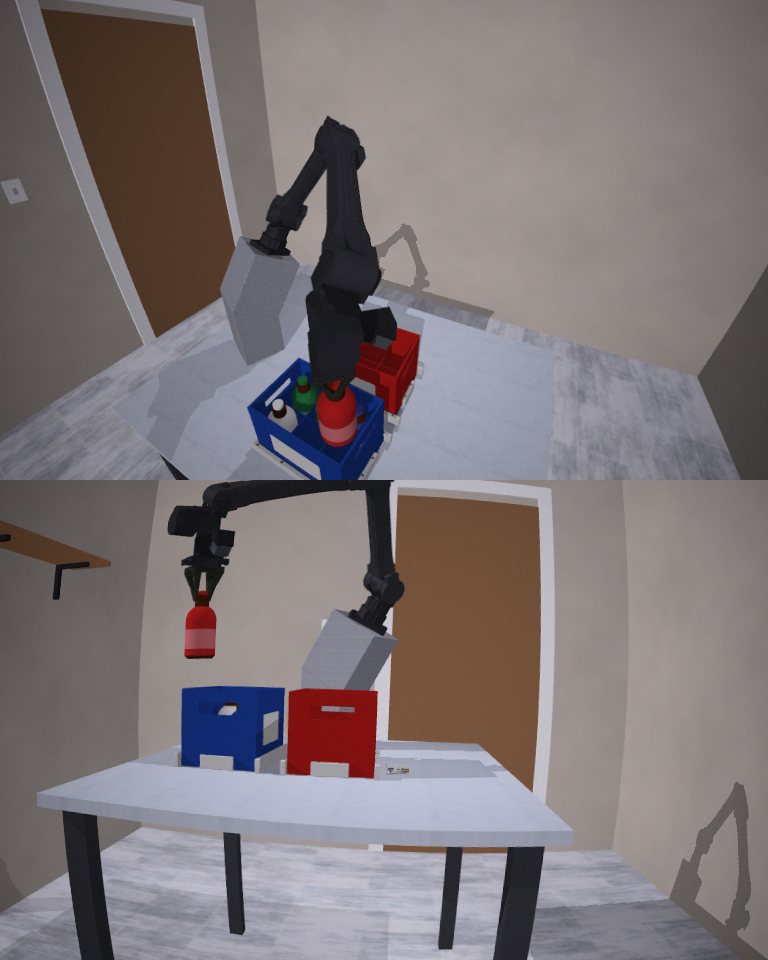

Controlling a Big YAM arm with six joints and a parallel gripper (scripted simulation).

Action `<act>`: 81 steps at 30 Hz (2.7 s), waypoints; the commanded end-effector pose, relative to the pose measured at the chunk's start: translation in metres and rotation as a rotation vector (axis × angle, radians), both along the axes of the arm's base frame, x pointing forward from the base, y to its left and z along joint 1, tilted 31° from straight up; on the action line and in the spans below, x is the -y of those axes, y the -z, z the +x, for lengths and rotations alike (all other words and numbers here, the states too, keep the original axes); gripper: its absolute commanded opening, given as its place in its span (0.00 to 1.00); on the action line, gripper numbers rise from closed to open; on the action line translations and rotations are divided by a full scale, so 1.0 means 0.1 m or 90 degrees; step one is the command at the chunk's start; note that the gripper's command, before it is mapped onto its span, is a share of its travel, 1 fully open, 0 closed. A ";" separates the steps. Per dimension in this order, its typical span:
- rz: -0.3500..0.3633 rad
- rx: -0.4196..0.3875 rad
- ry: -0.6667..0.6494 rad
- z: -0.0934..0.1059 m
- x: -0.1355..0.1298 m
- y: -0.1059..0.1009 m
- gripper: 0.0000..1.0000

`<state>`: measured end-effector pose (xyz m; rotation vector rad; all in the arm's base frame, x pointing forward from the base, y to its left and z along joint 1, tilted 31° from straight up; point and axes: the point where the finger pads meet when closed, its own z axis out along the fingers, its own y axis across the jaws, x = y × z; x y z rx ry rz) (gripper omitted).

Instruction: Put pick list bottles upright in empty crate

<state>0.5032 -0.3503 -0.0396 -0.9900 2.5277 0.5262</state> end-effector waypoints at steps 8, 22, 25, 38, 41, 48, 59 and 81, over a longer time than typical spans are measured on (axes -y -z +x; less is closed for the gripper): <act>-0.020 0.024 0.000 0.06 -0.11 -0.08 0.00; -0.031 0.034 0.011 0.05 -0.07 -0.05 0.00; -0.031 0.035 0.010 0.06 -0.10 -0.04 0.00; -0.025 0.027 0.008 0.01 -0.22 0.04 0.00; -0.033 0.039 0.003 0.11 -0.22 -0.02 0.00; -0.028 0.032 0.008 0.04 -0.22 0.02 0.00; -0.020 0.023 0.004 -0.03 -0.36 0.08 0.00; -0.019 0.023 0.012 -0.28 -0.59 0.00 0.00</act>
